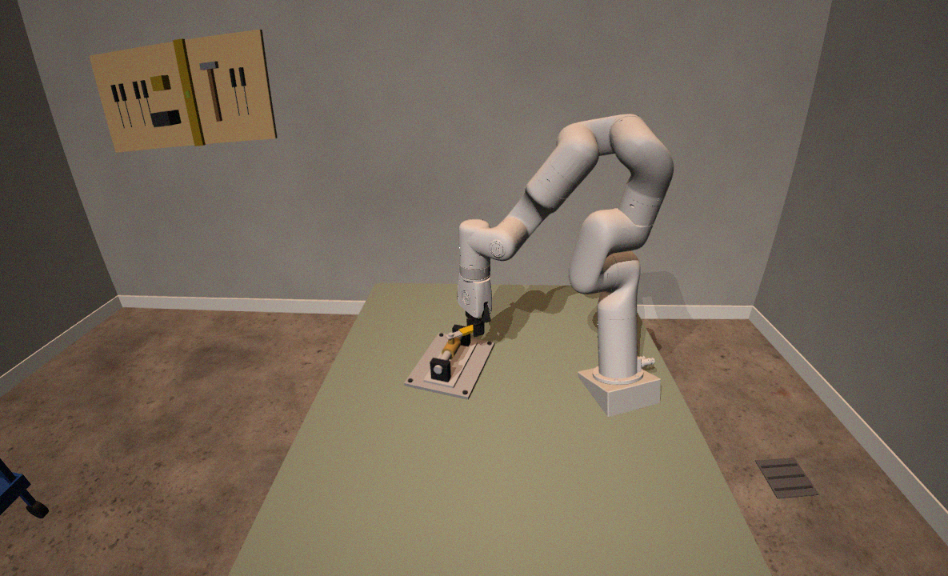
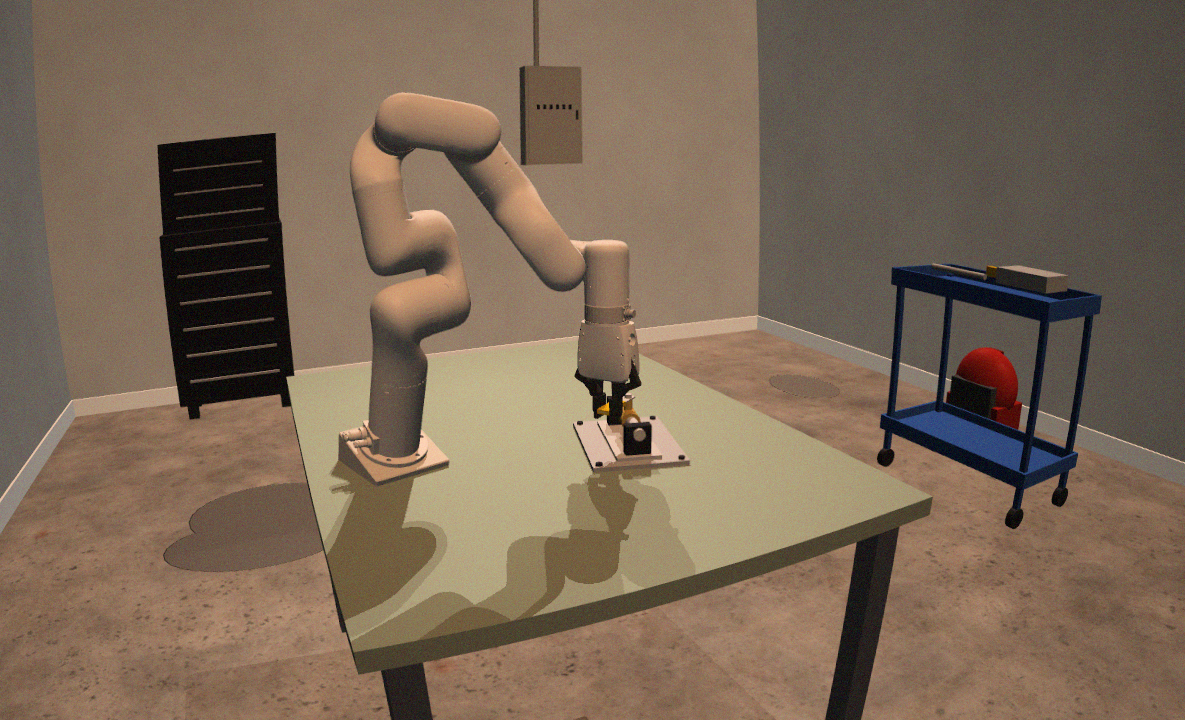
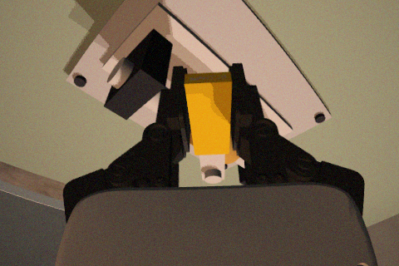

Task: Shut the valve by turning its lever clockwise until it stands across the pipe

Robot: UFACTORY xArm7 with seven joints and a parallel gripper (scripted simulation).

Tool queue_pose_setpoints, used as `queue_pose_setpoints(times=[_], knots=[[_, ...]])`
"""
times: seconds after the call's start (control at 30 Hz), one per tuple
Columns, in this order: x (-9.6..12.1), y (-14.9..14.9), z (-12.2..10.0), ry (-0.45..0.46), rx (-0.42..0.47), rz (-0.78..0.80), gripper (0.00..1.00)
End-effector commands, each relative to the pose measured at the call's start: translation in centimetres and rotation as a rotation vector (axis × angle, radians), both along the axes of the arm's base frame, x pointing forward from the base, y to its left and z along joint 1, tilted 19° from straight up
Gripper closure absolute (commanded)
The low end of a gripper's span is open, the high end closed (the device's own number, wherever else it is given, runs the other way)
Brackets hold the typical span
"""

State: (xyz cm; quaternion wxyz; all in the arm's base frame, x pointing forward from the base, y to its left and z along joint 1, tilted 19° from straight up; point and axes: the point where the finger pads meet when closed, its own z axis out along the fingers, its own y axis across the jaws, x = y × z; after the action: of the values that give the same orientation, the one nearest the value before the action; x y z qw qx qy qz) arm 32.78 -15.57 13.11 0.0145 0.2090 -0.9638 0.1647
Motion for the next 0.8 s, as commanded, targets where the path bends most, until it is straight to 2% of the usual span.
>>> queue_pose_setpoints(times=[0.0, 0.77], knots=[[0.06, 0.13, 0.06, -0.008, 0.001, -0.016, 1.00], [-0.28, 1.05, -0.27, -0.053, 0.006, -0.146, 1.00]])
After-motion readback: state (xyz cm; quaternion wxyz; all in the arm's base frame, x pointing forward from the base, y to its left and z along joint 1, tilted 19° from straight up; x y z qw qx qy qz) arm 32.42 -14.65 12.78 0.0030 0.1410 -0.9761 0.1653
